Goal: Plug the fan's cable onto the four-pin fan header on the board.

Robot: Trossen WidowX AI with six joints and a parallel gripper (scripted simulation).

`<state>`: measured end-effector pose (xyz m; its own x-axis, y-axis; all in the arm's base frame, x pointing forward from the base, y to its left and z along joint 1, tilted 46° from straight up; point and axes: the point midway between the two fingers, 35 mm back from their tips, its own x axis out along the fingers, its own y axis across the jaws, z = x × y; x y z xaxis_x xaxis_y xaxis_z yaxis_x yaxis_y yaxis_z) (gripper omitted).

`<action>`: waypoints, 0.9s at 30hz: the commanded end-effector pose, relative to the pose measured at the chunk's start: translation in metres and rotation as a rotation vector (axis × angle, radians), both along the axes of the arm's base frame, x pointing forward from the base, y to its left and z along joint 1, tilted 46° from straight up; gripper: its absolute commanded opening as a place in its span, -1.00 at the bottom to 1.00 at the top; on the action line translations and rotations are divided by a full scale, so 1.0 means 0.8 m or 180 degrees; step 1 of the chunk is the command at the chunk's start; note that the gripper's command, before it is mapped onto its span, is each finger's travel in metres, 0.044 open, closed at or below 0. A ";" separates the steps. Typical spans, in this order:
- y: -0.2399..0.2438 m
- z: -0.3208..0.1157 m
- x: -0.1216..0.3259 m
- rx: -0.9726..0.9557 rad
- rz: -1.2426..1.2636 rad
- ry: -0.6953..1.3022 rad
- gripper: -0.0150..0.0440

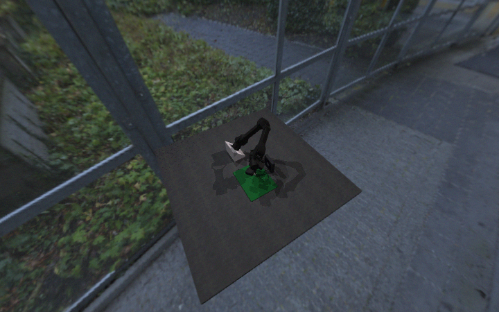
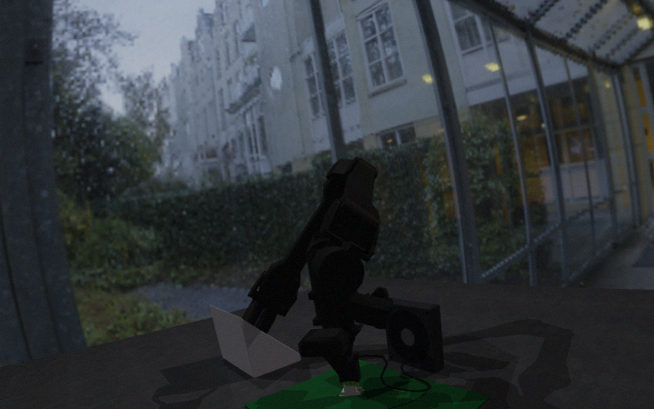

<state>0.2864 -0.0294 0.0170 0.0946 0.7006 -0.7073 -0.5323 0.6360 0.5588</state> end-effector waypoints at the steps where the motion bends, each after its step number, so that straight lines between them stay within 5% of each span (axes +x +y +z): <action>1: 0.002 -0.001 -0.001 0.0014 -0.0013 0.0013 -0.49; 27: 0.006 -0.004 -0.003 0.0015 -0.0020 0.0019 -0.49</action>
